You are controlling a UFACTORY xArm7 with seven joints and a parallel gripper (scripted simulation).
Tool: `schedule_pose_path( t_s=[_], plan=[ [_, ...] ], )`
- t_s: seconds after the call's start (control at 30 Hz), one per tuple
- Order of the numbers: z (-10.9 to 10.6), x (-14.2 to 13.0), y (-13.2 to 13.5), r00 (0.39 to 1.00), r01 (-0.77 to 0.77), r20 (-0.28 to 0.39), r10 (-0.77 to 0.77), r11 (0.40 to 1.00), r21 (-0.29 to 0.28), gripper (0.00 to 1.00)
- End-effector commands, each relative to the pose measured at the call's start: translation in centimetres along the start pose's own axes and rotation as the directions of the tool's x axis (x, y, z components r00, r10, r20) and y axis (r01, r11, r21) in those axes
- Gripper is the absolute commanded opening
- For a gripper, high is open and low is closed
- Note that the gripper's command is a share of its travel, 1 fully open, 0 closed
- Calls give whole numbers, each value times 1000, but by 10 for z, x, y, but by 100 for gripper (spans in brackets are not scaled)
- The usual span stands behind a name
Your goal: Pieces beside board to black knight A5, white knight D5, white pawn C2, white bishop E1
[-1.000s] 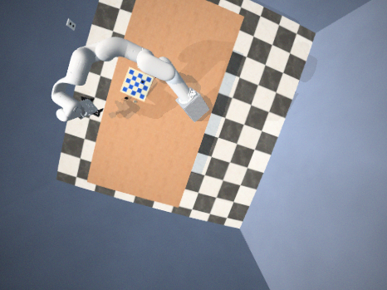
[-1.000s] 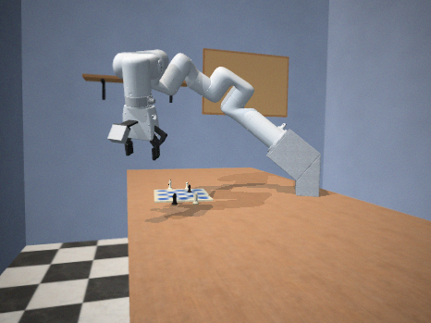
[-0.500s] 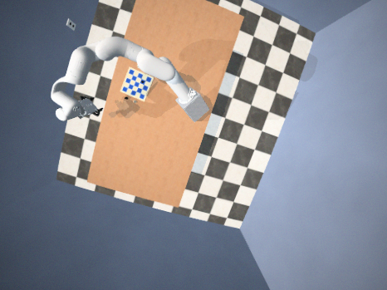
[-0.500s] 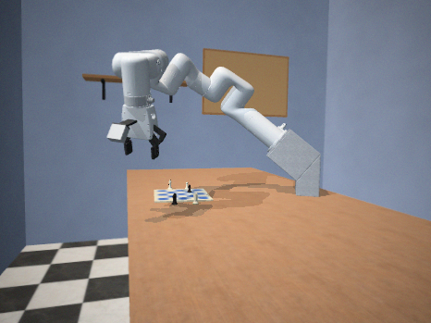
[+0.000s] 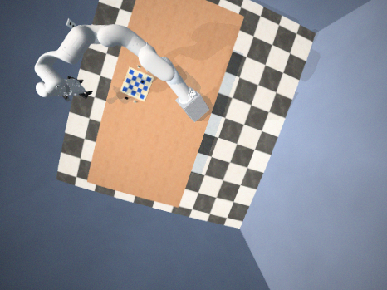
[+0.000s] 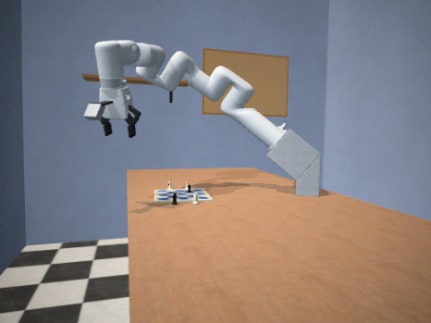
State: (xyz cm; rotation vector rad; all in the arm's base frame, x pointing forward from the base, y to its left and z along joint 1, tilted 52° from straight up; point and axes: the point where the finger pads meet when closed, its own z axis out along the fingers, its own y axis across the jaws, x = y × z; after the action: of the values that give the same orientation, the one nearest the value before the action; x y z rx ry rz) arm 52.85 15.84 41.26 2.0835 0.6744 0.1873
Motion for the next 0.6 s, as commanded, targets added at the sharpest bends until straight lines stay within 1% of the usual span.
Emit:
schedule_pose_path(
  t_s=[0.0,0.4,0.47,0.57],
  plan=[
    [-12,-18,28,1000,5,-12,-5,1000,23,100],
    [-12,-18,28,1000,5,-12,-5,1000,23,100],
    [-23,-55,71,999,17,-32,-15,997,69,100],
    [-23,-55,71,999,17,-32,-15,997,69,100]
  ],
)
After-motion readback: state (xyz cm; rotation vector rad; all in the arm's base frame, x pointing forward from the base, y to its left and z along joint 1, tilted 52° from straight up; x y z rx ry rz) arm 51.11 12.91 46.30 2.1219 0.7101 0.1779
